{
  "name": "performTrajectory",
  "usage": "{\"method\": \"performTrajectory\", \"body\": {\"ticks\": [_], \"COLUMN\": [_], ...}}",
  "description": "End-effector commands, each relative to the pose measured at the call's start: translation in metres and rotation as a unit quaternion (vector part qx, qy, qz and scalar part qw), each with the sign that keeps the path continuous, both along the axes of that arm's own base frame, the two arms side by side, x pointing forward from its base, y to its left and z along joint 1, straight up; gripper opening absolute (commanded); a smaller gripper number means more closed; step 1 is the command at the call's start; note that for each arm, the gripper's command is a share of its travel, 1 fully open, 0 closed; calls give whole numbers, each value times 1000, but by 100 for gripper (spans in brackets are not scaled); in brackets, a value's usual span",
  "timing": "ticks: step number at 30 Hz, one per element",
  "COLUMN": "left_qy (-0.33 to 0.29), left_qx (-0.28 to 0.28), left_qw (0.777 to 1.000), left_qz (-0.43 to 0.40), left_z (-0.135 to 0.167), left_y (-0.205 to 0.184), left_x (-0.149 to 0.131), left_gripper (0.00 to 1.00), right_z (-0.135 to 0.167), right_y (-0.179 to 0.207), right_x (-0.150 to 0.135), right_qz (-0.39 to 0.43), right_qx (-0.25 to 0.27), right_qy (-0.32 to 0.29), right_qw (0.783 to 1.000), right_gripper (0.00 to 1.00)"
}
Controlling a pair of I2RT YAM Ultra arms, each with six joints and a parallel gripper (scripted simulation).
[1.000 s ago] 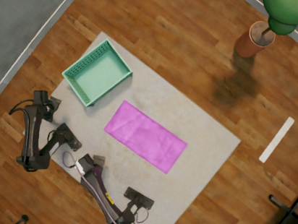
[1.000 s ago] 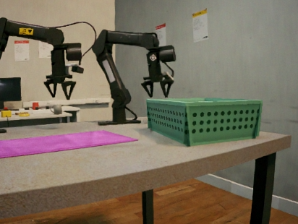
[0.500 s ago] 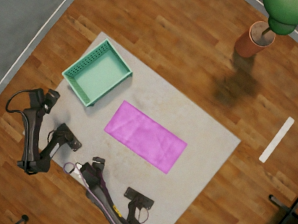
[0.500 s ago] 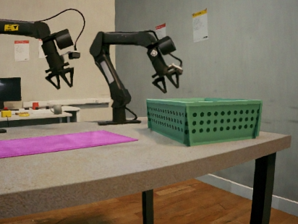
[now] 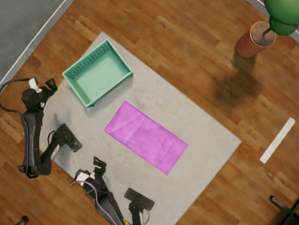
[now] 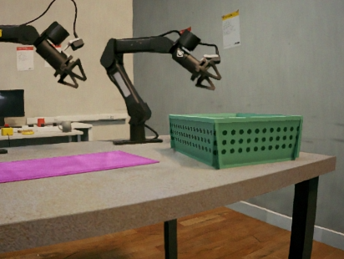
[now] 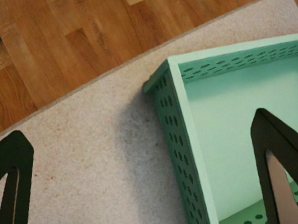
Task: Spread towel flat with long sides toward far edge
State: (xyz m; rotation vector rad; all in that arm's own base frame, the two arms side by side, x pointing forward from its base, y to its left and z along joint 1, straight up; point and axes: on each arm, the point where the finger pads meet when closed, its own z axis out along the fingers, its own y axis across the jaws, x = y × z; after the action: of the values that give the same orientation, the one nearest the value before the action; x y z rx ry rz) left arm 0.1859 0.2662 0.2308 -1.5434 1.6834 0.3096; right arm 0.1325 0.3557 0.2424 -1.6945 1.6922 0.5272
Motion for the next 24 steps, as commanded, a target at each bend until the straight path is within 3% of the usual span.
{"method": "performTrajectory", "body": {"ticks": [1,3,4,6,7,9,11,14,16,18,21,24], "left_qy": [-17,-23,-34,-26,-25,-25,-26,-27,-21,-28,-21,-59], "left_qx": [90,157,176,166,211,211,287,290,380,420,413,405], "left_qw": [995,984,981,983,973,973,951,950,916,899,902,886], "left_qz": [-51,-76,-76,-79,-92,-92,-111,-111,-124,-121,-127,-219], "left_z": [31,62,85,73,82,82,115,128,153,196,184,180], "left_y": [11,18,20,26,20,20,22,28,18,13,22,-17], "left_x": [12,21,22,26,23,23,28,33,28,26,33,75], "left_gripper": [100,100,100,100,100,100,100,100,100,100,100,100], "right_z": [43,72,72,72,88,88,119,128,148,164,158,158], "right_y": [13,10,10,10,4,4,-6,-6,-21,-30,-22,-50], "right_x": [10,12,12,12,12,12,12,12,9,7,11,61], "right_qz": [-42,-62,-66,-66,-80,-80,-99,-98,-114,-121,-122,-219], "right_qx": [114,170,179,179,226,226,293,302,371,405,395,391], "right_qy": [-24,-26,-27,-27,-26,-26,-24,-27,-15,-13,-10,-52], "right_qw": [992,983,981,981,970,970,951,948,921,906,910,893], "right_gripper": [100,100,100,100,100,100,100,100,100,100,100,100]}}
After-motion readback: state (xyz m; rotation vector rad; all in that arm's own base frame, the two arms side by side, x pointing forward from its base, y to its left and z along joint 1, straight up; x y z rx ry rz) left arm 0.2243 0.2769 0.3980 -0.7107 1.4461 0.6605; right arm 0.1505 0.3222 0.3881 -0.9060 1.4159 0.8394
